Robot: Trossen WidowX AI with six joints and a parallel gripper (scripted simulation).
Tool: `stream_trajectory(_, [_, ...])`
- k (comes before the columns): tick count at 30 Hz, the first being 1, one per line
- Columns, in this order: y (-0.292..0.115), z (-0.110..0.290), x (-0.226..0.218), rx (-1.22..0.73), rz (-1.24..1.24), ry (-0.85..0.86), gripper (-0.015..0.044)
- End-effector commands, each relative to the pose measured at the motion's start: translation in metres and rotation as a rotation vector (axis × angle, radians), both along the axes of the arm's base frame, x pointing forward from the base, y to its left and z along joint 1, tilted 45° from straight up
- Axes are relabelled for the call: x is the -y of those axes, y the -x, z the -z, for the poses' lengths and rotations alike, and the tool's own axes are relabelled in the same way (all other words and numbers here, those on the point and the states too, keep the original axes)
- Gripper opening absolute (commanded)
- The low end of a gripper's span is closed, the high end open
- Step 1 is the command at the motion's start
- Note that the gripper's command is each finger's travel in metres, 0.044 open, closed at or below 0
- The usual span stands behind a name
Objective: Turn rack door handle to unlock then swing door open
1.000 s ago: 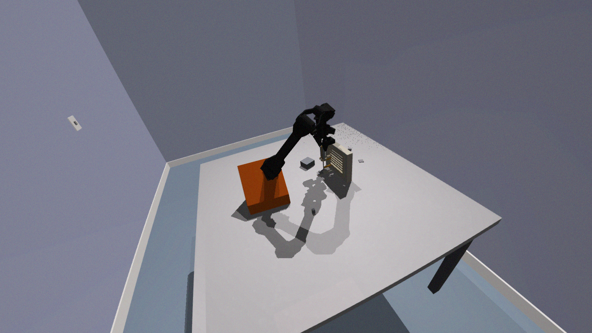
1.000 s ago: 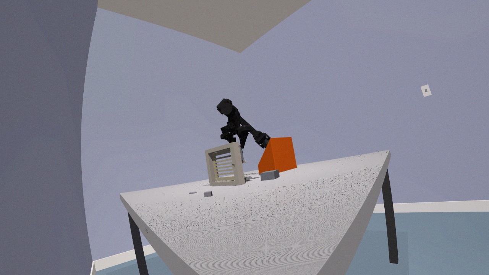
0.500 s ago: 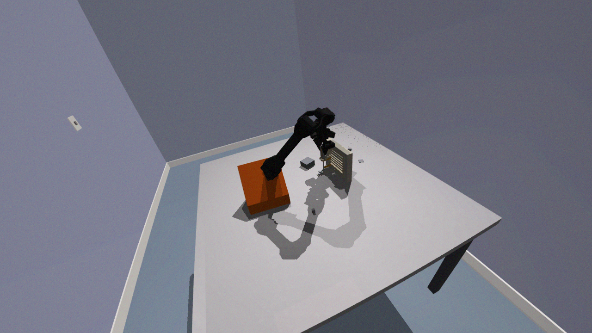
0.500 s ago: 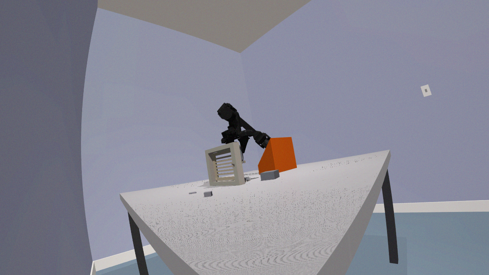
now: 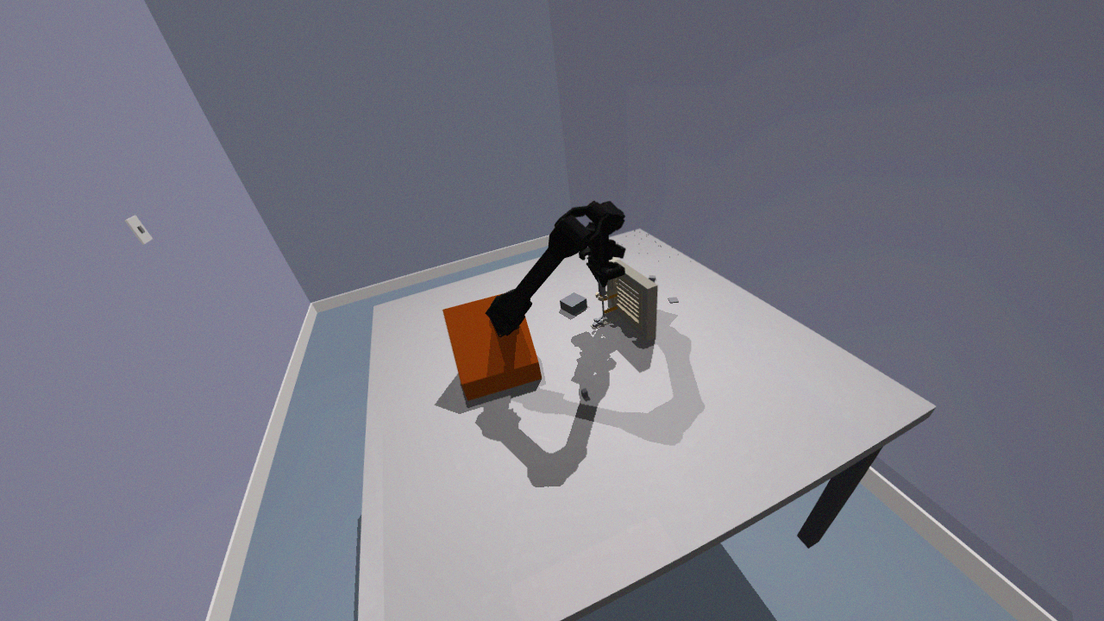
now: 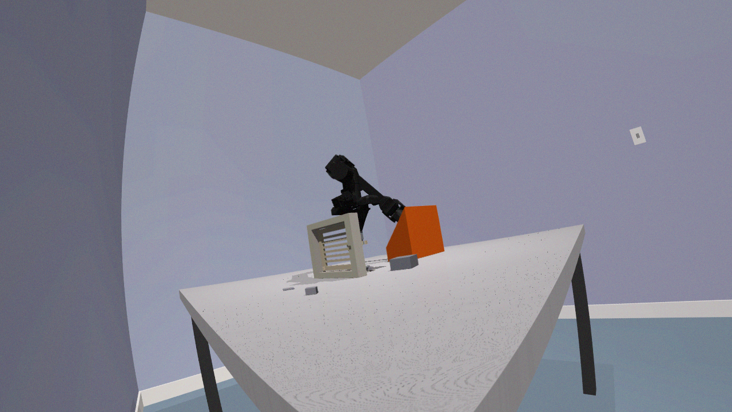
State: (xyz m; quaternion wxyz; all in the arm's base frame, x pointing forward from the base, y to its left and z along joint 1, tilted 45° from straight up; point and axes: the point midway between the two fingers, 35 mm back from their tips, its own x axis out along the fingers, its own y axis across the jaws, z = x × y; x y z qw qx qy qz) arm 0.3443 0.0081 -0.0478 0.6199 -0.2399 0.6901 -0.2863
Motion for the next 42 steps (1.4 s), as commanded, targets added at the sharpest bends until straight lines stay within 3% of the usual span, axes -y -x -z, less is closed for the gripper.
stream_trajectory(1, [0.0017, 0.0012, 0.0012, -0.007, -0.003, 0.002, 0.0024])
stream_trajectory(9, [0.0017, 0.0012, 0.0012, -0.057, -0.055, -0.006, 0.0009])
stream_trajectory(42, [0.0017, 0.0012, 0.0012, -1.174, -1.222, -0.199, 0.0009])
